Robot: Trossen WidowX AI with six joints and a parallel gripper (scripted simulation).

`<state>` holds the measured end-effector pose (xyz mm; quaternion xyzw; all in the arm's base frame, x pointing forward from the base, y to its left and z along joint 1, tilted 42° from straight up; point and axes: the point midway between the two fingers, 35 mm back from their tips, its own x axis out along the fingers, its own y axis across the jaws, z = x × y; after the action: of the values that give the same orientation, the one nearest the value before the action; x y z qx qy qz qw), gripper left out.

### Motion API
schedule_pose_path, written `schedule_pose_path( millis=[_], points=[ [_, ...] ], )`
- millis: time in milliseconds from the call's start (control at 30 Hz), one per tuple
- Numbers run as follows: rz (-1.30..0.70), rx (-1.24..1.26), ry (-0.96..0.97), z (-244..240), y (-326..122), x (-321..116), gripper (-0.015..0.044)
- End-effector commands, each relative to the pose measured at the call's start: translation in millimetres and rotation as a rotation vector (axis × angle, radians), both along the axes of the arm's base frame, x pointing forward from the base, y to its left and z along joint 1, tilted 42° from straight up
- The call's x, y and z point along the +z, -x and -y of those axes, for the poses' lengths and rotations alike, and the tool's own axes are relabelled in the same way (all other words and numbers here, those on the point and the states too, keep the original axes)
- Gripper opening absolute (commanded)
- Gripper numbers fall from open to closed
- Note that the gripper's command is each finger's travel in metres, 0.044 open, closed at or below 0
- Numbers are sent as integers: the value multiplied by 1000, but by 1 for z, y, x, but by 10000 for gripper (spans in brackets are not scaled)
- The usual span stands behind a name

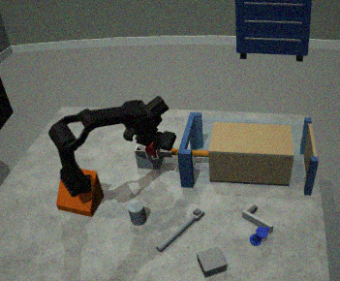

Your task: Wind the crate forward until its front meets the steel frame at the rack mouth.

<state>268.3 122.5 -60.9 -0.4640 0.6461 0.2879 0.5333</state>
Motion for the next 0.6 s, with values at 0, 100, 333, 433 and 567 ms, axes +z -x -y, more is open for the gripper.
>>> schedule_pose_path(
  millis=[0,100,333,433,567],
  points=[
    [17,0,0,-1,-11,-6,0],
    [17,0,0,-2,-15,-8,0],
    [18,0,0,-5,-21,-12,0],
    [18,0,0,-7,-24,-14,0],
    [19,0,0,-9,-28,-16,0]
  ],
)
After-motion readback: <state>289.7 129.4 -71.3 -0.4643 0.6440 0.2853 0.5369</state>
